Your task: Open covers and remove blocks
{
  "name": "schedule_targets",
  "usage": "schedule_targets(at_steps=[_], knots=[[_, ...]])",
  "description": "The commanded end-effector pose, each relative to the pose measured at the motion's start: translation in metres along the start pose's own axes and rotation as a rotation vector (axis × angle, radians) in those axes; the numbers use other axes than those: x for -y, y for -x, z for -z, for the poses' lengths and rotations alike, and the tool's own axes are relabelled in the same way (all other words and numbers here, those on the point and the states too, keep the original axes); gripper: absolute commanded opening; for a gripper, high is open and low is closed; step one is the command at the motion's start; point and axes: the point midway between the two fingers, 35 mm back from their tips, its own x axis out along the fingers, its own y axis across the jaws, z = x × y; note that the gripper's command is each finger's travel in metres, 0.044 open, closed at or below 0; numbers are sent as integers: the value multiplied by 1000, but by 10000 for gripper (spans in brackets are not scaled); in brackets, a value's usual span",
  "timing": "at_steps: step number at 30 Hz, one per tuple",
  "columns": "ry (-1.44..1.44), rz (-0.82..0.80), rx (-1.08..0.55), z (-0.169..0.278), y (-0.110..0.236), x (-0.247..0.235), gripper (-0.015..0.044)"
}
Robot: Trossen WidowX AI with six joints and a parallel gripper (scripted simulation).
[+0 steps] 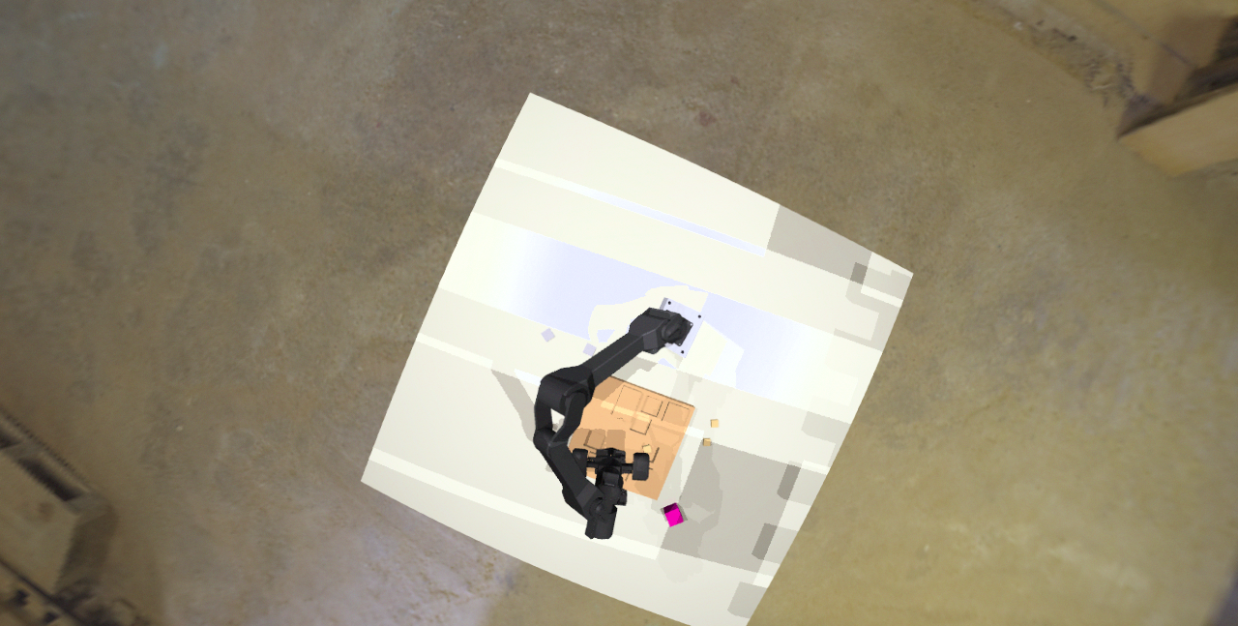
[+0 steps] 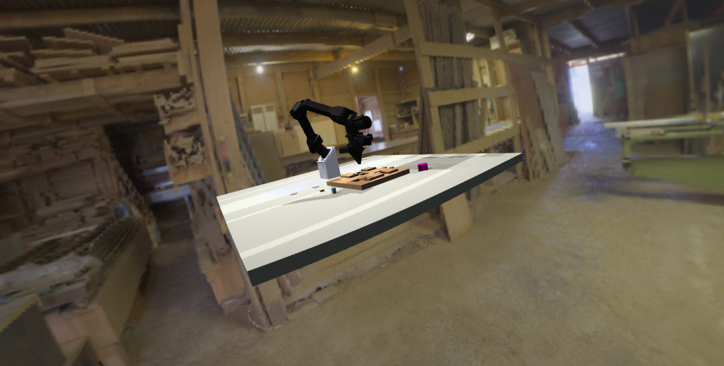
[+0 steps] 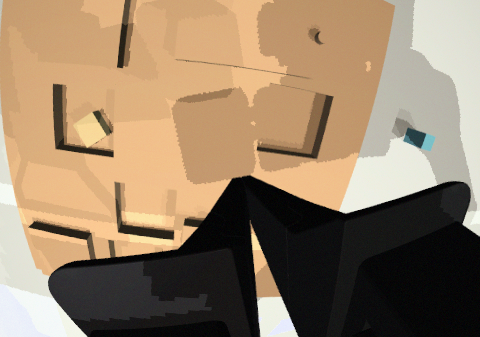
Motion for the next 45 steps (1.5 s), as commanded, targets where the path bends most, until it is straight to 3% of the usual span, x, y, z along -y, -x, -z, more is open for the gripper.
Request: schedule_targets(at_steps=[1, 4, 14, 32, 36, 45], knots=[[881, -3, -10, -20, -3, -48, 0], [1194, 0, -15, -25, -4, -65, 0], [1860, 3, -35, -32, -8, -102, 0], [1881, 3, -36, -32, -9, -103, 0], [1717, 6, -34, -32, -14, -103, 0], [851, 18, -27, -31, -41, -104, 0]])
